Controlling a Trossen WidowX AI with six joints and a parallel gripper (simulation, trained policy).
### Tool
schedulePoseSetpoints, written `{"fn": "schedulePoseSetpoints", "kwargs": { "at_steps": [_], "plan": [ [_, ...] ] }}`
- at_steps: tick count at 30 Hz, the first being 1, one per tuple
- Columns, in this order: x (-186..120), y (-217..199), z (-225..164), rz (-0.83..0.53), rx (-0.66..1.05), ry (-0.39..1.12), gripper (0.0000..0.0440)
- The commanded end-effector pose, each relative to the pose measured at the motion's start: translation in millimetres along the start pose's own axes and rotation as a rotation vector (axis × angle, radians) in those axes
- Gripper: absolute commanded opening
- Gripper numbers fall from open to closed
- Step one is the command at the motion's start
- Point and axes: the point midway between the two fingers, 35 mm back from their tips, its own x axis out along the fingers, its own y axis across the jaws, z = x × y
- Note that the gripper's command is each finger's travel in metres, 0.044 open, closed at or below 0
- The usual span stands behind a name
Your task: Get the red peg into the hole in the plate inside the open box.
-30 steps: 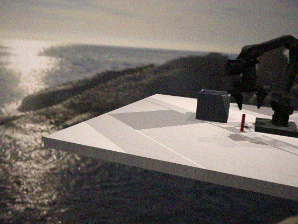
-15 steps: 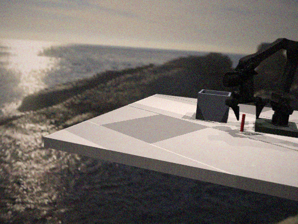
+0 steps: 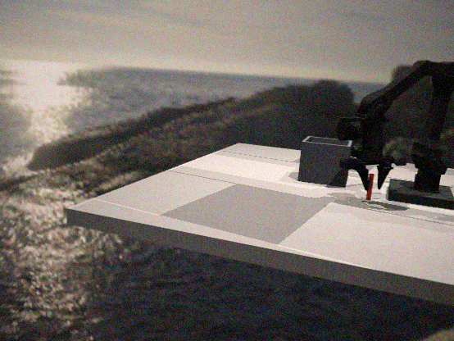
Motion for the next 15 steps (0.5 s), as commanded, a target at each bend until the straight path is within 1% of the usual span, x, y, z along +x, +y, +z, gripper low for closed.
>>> {"fn": "schedulePoseSetpoints", "kwargs": {
  "at_steps": [1, 4, 15],
  "plan": [
    [1, 5, 1, 0.003, -0.018, -0.004, 0.0074],
    [-1, 7, 0, 0.007, -0.035, 0.001, 0.0],
    [-36, 18, -2, 0.139, -0.033, 0.057, 0.0]
  ]
}}
